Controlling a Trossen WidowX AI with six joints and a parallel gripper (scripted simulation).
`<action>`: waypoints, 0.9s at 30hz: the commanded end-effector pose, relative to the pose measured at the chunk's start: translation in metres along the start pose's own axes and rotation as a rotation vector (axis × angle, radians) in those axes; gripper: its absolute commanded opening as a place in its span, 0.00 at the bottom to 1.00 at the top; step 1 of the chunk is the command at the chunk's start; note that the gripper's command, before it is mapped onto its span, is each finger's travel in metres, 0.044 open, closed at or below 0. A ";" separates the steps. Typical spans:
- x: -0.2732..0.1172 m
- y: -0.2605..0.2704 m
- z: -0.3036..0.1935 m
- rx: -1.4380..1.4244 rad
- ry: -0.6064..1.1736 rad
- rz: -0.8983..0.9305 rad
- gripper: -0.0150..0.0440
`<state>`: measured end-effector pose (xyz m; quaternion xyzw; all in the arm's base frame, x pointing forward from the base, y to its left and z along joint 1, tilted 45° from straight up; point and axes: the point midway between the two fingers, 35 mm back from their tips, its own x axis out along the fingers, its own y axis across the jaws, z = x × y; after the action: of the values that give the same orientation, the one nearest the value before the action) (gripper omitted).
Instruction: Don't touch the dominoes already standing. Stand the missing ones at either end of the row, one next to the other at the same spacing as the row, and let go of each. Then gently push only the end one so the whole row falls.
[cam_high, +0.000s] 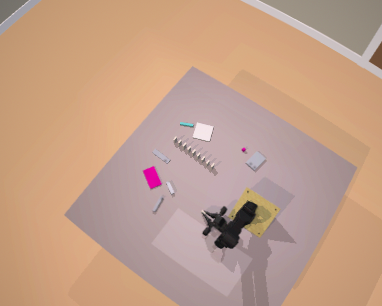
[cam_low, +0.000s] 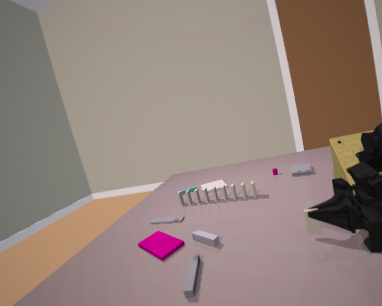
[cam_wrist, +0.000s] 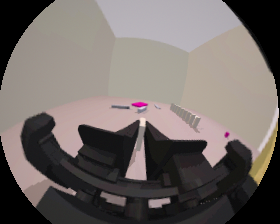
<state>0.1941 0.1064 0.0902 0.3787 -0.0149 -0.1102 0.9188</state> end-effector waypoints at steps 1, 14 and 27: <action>0.000 -0.003 -0.003 0.005 -0.006 -0.002 0.29; 0.000 -0.008 -0.008 0.004 -0.006 -0.001 0.29; 0.000 -0.008 -0.008 0.004 -0.006 -0.001 0.64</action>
<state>0.1935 0.1075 0.0784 0.3773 -0.0149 -0.1101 0.9194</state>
